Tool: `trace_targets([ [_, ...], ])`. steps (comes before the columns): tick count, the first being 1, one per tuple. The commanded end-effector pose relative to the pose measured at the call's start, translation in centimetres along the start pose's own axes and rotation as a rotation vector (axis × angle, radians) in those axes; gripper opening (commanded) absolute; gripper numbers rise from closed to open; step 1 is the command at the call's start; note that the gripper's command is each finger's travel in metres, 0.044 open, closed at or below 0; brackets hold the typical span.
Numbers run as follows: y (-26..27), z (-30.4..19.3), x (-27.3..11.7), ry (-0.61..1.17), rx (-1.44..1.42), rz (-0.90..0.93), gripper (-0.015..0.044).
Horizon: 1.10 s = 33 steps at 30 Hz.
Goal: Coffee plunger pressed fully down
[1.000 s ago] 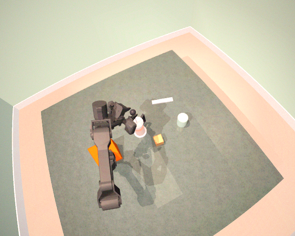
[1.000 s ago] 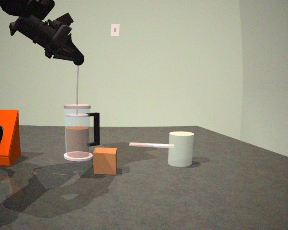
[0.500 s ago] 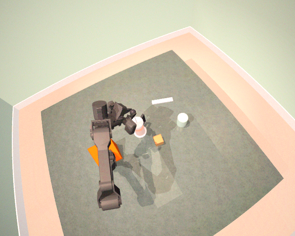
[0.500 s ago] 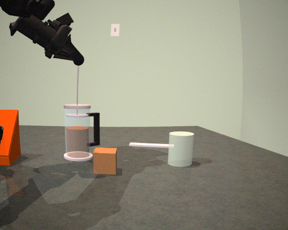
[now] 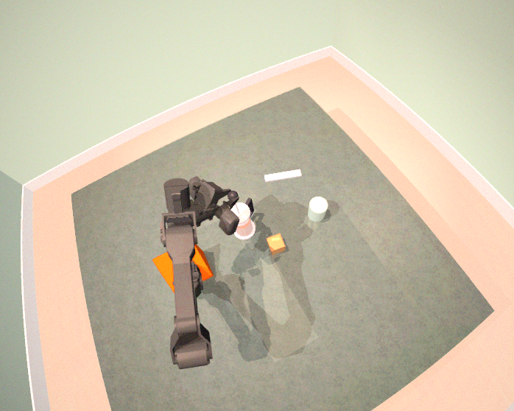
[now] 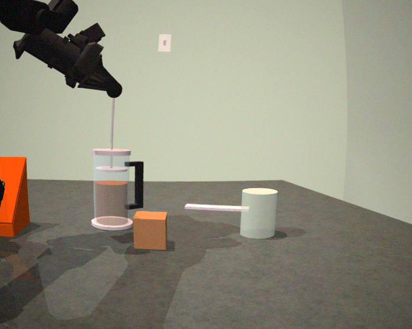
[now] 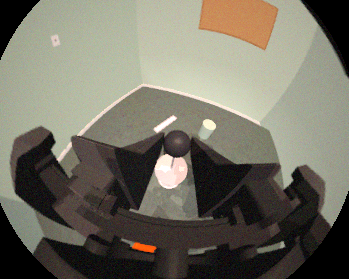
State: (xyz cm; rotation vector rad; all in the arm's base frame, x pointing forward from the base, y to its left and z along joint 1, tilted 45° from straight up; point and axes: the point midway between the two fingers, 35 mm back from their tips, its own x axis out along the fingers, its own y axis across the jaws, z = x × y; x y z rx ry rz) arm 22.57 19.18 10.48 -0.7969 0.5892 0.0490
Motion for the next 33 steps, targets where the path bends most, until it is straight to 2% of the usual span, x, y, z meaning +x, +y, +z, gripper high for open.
trace_targets([
  [1,0.1,-1.5,0.9,0.030,-0.016,0.003,0.0128],
  [33,0.2,-5.9,3.8,0.029,-0.017,0.003,0.0128],
])
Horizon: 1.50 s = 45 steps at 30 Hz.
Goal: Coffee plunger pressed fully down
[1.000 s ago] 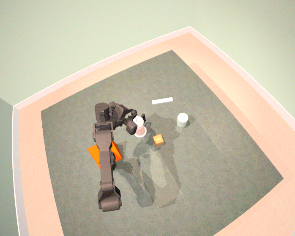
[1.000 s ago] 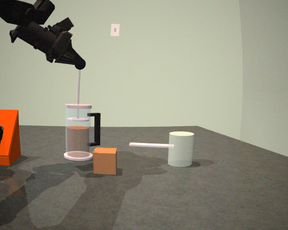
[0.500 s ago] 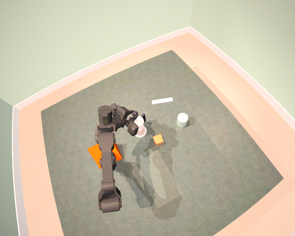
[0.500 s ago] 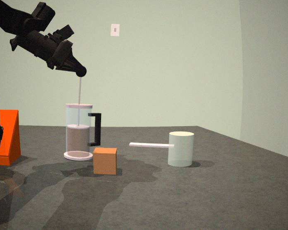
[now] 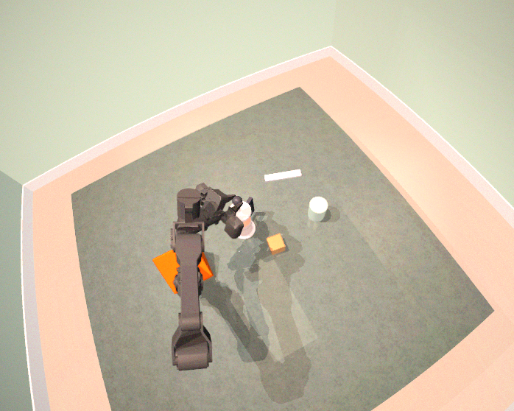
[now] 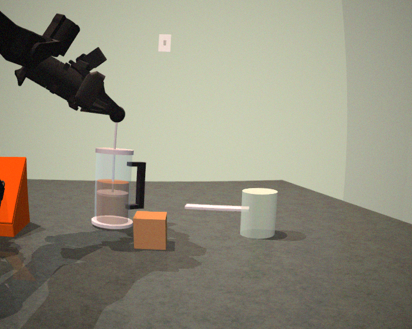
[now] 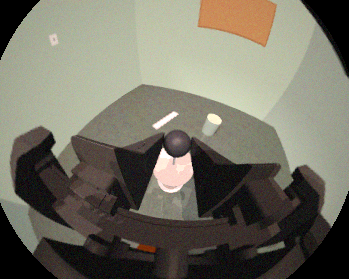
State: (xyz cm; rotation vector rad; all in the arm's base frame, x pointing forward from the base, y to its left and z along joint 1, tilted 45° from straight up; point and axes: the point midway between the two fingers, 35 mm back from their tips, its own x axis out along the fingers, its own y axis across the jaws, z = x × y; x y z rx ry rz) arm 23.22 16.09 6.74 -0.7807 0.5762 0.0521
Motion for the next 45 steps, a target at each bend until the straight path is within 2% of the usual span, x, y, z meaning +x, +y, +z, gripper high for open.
trace_targets([
  [1,0.0,-2.2,0.8,0.043,-0.032,0.001,0.0128],
  [45,0.2,-2.5,2.5,0.040,-0.032,-0.003,0.0128],
])
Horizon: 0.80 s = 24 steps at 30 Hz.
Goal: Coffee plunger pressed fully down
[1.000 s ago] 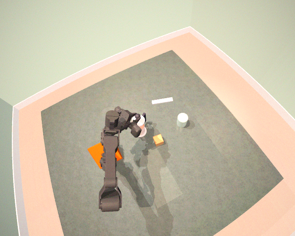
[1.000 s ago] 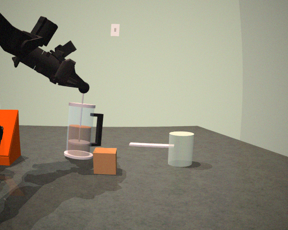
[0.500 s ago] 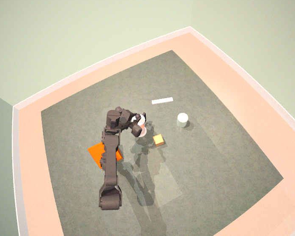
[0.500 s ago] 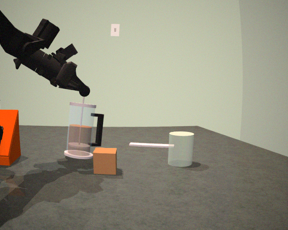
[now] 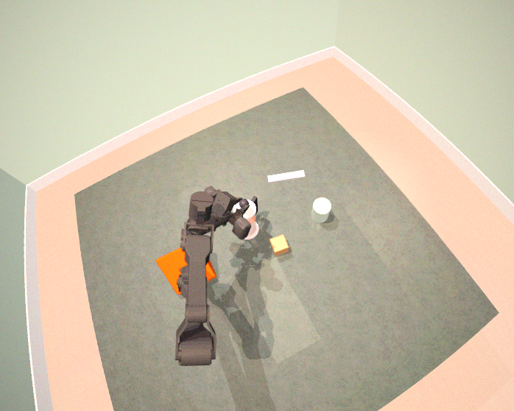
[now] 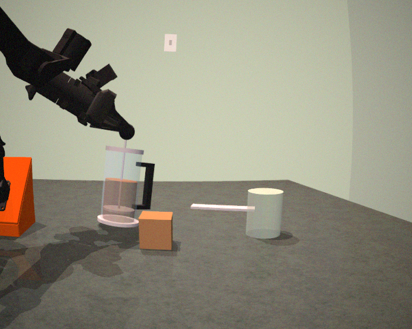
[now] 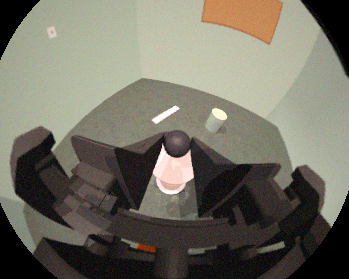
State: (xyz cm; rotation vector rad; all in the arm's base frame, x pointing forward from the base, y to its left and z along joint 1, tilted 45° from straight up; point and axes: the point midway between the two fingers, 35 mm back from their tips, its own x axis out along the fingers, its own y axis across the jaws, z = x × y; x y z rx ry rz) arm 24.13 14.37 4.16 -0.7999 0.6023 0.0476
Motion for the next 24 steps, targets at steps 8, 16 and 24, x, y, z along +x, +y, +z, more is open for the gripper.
trace_targets([
  [8,0.05,0.03,0.04,0.000,-0.002,-0.001,0.0128],
  [16,0.05,0.03,0.04,0.000,-0.002,-0.001,0.0154],
  [24,0.05,0.03,0.04,0.000,-0.002,-0.001,0.0364],
])
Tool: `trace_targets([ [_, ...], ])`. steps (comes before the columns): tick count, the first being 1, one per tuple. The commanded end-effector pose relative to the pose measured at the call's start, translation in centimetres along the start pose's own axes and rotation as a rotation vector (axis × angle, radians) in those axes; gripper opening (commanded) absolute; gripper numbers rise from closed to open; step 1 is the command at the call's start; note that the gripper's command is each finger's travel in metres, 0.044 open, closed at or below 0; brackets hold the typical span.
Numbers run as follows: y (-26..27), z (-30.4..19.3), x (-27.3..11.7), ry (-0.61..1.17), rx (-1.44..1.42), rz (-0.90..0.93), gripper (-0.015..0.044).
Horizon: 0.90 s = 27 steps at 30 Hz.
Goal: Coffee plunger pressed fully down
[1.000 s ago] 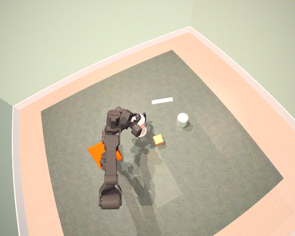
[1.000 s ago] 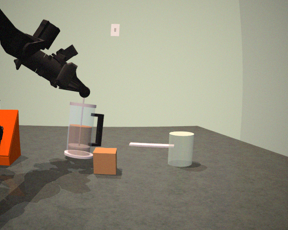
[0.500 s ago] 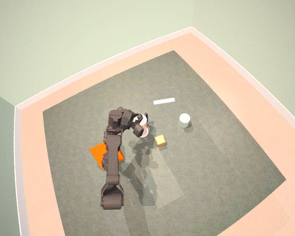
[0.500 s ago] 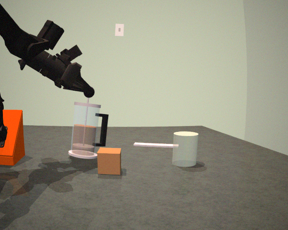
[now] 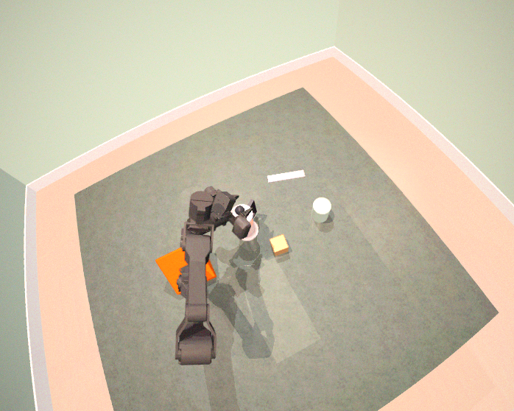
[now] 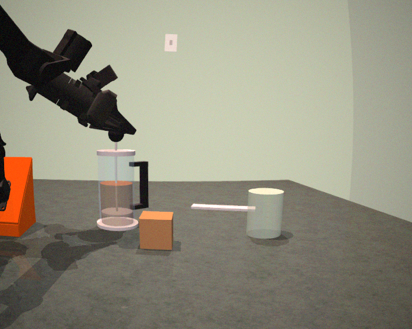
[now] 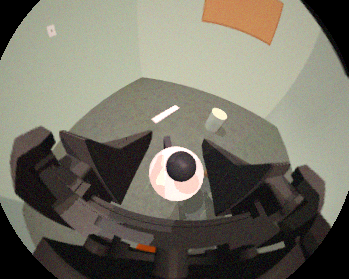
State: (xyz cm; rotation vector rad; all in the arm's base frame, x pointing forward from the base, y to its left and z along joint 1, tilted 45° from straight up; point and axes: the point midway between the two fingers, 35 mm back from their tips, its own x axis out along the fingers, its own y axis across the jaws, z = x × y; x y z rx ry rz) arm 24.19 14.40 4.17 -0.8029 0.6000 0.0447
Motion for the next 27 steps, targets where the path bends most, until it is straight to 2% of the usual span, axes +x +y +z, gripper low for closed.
trace_targets([
  [1,0.0,0.0,0.0,0.001,0.000,0.003,0.0390],
  [3,0.0,0.0,0.0,0.001,0.000,0.003,0.0440],
  [9,0.1,0.8,-0.6,0.004,-0.002,0.005,0.0440],
  [17,-0.5,5.6,-5.8,0.016,-0.011,0.001,0.0440],
  [27,-0.5,5.6,-5.9,0.016,-0.011,0.001,0.0440],
])
